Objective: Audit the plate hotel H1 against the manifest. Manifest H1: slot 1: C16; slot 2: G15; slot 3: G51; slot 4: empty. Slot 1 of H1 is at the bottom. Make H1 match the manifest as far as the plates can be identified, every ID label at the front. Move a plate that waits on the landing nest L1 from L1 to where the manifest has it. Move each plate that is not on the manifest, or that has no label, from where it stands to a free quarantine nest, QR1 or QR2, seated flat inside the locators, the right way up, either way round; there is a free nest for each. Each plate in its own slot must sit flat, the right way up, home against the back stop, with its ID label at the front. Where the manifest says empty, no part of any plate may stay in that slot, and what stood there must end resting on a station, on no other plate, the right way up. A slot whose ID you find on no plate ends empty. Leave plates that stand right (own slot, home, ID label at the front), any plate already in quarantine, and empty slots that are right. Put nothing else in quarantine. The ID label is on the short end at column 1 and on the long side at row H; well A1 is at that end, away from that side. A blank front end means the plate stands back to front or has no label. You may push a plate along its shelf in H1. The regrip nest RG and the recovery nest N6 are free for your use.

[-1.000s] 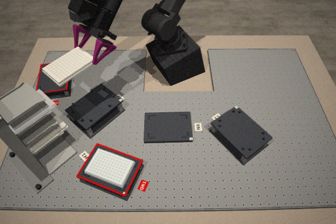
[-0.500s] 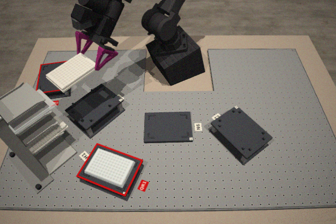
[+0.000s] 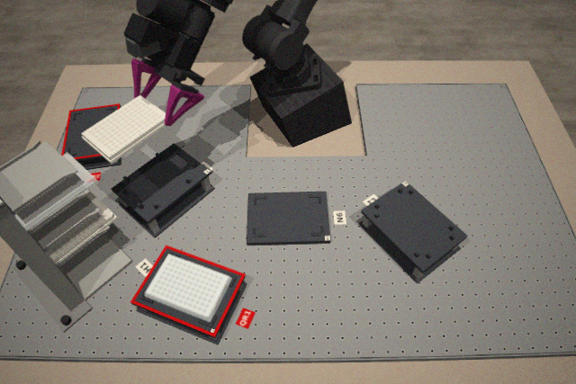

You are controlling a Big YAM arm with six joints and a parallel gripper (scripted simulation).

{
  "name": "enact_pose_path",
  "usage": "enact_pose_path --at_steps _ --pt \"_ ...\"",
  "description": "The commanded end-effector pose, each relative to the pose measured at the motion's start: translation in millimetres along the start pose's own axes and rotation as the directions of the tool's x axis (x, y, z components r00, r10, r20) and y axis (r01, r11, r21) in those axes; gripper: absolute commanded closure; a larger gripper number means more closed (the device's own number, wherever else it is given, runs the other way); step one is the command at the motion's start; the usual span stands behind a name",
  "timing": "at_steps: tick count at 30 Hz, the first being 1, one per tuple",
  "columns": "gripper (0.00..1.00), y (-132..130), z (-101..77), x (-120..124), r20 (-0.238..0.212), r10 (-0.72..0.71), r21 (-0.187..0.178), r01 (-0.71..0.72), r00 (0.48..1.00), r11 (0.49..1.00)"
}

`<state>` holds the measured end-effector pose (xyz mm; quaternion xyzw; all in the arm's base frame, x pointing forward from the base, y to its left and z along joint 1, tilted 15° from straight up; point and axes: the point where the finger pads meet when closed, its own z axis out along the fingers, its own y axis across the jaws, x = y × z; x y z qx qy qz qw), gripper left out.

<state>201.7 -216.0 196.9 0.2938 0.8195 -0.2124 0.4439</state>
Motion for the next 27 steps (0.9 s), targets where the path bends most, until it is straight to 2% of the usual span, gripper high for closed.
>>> enact_pose_path --at_steps 1,5,6,9,22,23,27 --pt "0.14 -4.9 1.1 -8.5 0.030 -0.008 0.013 0.008 1.000 1.000" --pt "0.14 -4.9 1.8 -7.7 0.033 -0.008 0.013 0.008 0.999 1.000" --pt "0.14 -5.3 -1.3 -13.7 0.052 -0.009 0.015 0.008 0.999 1.000" --pt "0.14 -4.9 5.2 -4.0 0.030 -0.008 0.013 0.008 1.000 1.000" --pt "0.14 -5.0 12.7 4.3 0.029 -0.008 0.013 0.008 1.000 1.000" --pt "0.14 -5.3 9.2 -1.9 0.051 -0.009 0.015 0.009 0.999 1.000" --pt "0.14 -5.0 16.1 8.0 0.029 -0.008 0.013 0.008 1.000 1.000"
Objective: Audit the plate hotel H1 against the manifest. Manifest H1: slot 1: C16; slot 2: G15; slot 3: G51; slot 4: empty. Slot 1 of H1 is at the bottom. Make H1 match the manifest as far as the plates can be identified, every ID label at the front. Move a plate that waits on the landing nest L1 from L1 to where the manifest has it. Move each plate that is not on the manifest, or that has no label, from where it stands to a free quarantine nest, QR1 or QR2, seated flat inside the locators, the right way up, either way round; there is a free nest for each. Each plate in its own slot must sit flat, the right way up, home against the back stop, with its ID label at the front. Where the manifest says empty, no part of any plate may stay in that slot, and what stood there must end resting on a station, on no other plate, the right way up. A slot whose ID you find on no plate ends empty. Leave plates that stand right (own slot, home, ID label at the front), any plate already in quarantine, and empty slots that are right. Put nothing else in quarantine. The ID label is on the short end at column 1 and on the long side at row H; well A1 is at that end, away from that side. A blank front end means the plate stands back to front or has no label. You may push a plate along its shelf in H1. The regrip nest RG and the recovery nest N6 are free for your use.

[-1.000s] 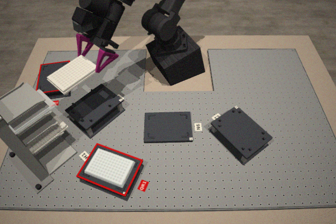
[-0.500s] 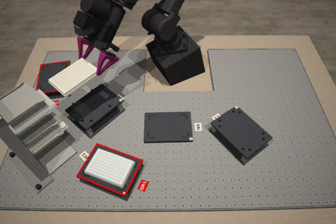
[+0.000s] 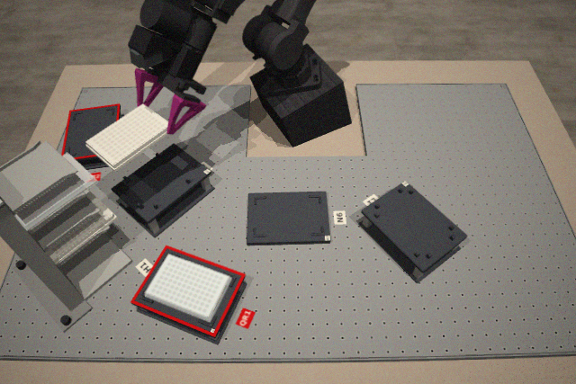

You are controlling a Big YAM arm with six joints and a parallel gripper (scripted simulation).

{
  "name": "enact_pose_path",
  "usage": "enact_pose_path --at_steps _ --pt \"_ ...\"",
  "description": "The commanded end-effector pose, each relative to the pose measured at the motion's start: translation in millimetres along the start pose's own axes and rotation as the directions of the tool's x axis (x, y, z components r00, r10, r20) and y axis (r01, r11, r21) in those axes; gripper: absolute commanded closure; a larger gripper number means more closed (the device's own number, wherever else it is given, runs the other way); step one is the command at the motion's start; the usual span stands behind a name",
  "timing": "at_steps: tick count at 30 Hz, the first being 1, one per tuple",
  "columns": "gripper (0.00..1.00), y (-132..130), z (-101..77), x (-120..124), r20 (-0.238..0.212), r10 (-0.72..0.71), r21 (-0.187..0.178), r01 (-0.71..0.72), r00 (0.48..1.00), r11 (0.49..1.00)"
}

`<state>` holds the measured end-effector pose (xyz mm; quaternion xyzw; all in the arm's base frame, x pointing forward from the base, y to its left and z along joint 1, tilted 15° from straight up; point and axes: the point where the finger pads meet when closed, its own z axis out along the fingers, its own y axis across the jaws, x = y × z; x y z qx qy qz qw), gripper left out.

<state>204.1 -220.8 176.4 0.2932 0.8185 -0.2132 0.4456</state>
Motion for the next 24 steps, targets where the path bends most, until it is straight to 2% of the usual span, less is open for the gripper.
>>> enact_pose_path --at_steps 1,12,13,15,24 --pt "0.14 -4.8 1.8 -6.3 0.025 -0.008 0.013 0.008 1.000 1.000" --pt "0.14 -4.9 7.9 0.5 0.025 -0.008 0.013 0.008 1.000 1.000" --pt "0.14 -5.3 4.9 -6.9 0.047 -0.009 0.015 0.009 0.999 1.000" --pt "0.14 -4.9 9.7 2.5 0.026 -0.008 0.013 0.008 1.000 1.000" --pt "0.14 -5.0 15.6 9.1 0.027 -0.008 0.013 0.008 1.000 1.000"
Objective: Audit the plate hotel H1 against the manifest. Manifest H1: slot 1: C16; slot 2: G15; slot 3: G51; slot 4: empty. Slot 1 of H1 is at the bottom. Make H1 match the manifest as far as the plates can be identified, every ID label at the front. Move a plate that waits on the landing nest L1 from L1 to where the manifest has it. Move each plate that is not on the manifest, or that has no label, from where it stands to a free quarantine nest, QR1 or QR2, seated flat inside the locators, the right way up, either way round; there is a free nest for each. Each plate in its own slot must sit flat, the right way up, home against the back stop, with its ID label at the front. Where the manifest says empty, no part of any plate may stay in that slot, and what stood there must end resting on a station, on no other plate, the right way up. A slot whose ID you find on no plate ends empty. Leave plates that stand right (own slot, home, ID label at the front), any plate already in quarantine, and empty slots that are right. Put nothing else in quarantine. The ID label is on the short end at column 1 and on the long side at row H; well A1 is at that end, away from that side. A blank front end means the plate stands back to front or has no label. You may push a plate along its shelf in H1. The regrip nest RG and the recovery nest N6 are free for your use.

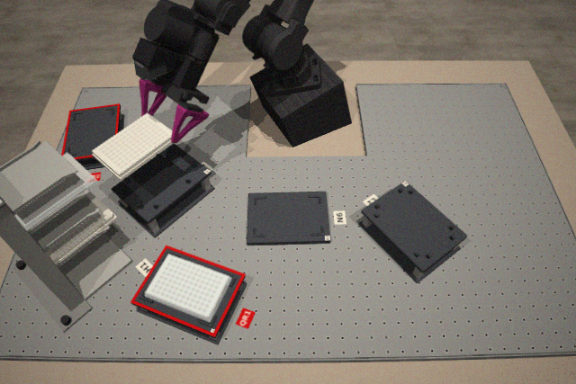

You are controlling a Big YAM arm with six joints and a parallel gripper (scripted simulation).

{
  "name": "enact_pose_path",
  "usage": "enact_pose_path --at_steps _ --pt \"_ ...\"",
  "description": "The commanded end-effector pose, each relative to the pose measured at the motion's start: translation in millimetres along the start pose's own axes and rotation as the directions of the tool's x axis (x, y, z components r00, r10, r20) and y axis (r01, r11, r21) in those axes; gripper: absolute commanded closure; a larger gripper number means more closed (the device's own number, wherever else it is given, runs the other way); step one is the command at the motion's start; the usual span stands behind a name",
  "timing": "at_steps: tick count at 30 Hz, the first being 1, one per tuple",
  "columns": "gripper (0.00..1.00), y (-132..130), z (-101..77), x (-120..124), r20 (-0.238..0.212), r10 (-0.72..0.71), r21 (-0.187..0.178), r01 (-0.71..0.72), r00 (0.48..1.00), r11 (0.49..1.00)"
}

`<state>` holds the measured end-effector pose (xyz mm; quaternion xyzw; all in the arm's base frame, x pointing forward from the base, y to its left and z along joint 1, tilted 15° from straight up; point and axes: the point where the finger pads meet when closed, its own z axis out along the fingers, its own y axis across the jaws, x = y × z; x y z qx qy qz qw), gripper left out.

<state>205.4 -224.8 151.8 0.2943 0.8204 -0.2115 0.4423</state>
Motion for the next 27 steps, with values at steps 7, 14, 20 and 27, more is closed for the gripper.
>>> enact_pose_path --at_steps 7,14,20,27 --pt "0.14 -6.0 0.3 -25.0 0.062 -0.011 0.015 0.010 0.998 1.000" --pt "0.14 -3.2 2.1 -49.0 0.094 -0.009 0.006 0.009 0.996 1.000" --pt "0.14 -3.1 7.1 -52.7 0.093 -0.001 0.006 0.001 0.996 1.000" --pt "0.14 -3.0 11.4 -55.8 0.093 -0.001 0.005 0.001 0.996 1.000"
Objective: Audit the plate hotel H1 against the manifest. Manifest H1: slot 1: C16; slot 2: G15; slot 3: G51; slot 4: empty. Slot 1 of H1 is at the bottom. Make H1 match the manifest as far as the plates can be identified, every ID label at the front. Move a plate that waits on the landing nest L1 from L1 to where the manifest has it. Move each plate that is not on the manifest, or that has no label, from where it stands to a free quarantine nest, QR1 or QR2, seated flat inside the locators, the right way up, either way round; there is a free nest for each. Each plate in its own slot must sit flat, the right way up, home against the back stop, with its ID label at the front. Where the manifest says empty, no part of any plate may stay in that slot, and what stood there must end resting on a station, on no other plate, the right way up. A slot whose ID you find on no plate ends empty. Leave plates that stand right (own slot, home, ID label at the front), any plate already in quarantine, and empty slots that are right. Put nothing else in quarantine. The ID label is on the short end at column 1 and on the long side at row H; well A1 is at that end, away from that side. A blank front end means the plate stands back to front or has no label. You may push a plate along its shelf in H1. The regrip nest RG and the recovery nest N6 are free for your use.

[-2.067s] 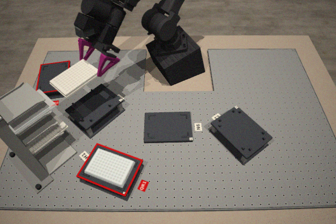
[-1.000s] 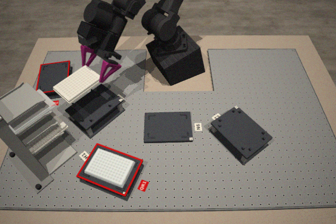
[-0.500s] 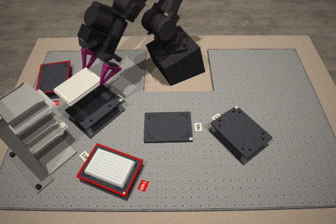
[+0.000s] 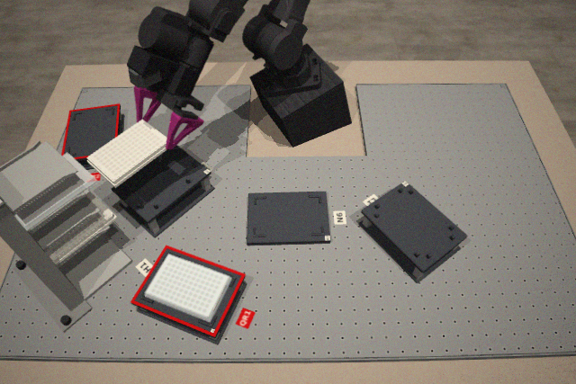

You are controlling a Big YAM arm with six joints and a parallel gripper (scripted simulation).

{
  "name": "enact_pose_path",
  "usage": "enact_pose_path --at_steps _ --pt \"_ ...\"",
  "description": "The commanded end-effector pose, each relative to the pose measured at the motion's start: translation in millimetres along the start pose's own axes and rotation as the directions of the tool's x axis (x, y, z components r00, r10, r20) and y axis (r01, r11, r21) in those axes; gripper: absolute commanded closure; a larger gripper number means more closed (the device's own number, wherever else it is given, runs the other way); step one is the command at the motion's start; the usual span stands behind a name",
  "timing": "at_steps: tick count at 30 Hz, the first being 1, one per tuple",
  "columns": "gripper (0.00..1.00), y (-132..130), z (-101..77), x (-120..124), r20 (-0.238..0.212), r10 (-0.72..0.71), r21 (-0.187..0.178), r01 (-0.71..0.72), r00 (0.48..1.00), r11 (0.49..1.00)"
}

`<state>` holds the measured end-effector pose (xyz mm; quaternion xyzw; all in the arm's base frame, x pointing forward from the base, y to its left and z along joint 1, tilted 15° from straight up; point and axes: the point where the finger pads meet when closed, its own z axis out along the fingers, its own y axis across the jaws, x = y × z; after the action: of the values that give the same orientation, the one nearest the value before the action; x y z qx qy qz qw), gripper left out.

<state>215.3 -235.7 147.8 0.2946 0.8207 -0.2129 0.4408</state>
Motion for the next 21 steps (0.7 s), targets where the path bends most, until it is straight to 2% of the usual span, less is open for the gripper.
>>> enact_pose_path --at_steps 1,21 --pt "0.14 -2.0 -2.5 -52.3 0.094 0.001 0.002 -0.001 0.996 1.000" --pt "0.14 -1.4 12.4 -63.4 0.093 0.001 0.001 -0.001 0.996 1.000"
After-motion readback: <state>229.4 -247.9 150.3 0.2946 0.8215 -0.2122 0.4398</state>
